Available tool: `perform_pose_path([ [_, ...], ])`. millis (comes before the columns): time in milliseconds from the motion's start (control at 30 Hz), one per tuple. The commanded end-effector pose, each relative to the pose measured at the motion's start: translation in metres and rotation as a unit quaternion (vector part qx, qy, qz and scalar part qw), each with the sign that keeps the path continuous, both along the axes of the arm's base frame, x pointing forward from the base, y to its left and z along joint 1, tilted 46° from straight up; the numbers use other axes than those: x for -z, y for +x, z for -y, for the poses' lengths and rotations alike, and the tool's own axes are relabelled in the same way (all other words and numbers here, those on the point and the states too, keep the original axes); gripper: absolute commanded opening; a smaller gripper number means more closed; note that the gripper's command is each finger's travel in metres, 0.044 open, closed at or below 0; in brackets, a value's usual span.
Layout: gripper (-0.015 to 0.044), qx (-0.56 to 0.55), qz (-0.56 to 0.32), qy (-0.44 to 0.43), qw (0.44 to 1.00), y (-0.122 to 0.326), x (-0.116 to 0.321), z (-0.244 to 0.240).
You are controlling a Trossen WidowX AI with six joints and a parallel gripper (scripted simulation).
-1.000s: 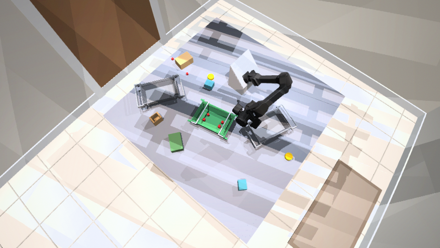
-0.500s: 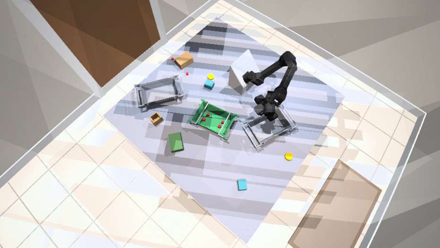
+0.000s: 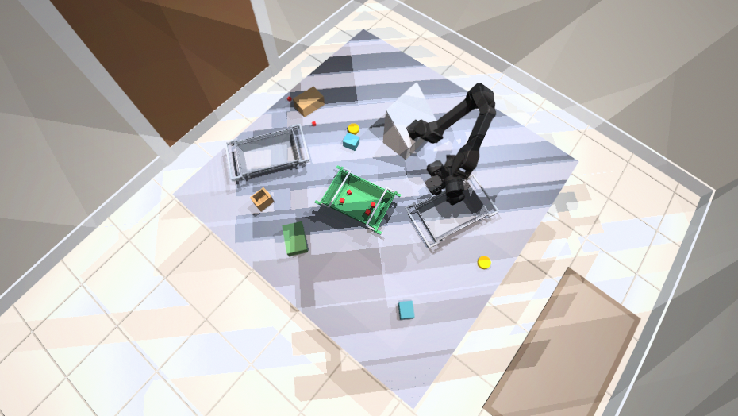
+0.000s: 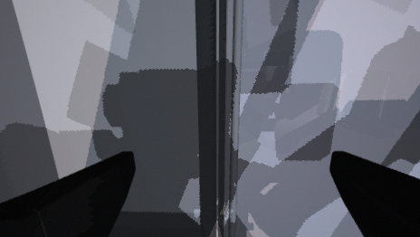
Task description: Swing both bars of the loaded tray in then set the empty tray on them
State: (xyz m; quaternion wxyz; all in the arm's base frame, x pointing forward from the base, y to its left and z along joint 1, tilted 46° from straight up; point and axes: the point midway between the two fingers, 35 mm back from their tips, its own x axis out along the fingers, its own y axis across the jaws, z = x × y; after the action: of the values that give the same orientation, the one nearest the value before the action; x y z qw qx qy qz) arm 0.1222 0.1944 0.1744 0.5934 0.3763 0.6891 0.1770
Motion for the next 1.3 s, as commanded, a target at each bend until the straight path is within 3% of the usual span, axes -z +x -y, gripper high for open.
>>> perform_pose_path([
  [0,0.044,0.0,-0.005,-0.005,1.0,0.0,0.011,-0.008],
  [867,0.044,0.003,-0.008,-0.002,1.0,-0.008,0.047,-0.049],
  [1267,0.0264,0.003,-0.008,-0.002,1.0,-0.008,0.047,-0.049],
])
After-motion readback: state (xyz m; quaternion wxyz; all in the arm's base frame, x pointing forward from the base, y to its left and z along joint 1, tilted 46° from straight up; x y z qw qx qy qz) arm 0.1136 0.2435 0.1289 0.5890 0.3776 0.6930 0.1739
